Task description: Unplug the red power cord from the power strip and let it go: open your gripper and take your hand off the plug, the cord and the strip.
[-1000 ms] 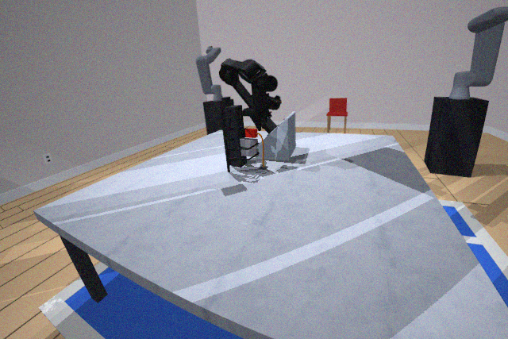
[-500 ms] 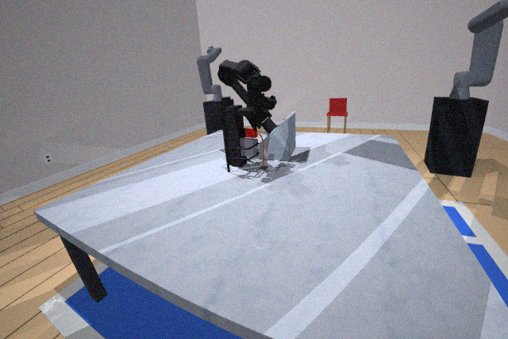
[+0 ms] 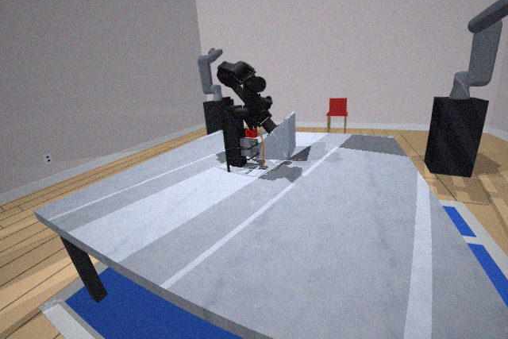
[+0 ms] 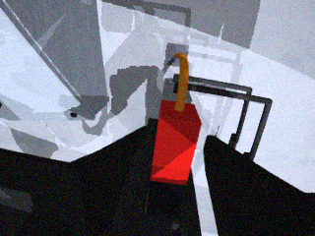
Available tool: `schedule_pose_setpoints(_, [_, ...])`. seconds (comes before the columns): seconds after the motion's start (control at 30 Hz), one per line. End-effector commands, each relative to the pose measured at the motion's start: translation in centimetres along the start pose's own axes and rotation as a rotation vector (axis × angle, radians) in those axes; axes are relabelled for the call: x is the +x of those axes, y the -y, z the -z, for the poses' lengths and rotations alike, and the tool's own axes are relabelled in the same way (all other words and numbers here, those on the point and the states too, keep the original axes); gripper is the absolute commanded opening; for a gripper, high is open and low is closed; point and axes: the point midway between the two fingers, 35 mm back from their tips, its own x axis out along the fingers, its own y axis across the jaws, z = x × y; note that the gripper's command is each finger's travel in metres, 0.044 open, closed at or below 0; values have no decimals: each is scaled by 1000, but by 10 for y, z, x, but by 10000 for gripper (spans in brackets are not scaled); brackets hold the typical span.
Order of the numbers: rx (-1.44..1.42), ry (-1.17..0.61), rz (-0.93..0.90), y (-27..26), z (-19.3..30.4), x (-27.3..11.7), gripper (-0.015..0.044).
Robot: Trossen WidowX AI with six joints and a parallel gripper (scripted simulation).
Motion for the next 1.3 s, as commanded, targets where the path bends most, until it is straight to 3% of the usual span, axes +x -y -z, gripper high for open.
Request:
schedule_pose_setpoints(0.0, [-6,-4,2,0,1,3,160])
schedule_pose_setpoints(0.27, [-5,-4,2,0,1,12,160])
schedule_pose_setpoints(0.4, [1,0,0,0,1,9,55])
schedule_pose_setpoints(0.67, [1,0,0,0,1,9,2])
schedule_pose_setpoints(1.27, [-1,2,1,2,-23,8,0])
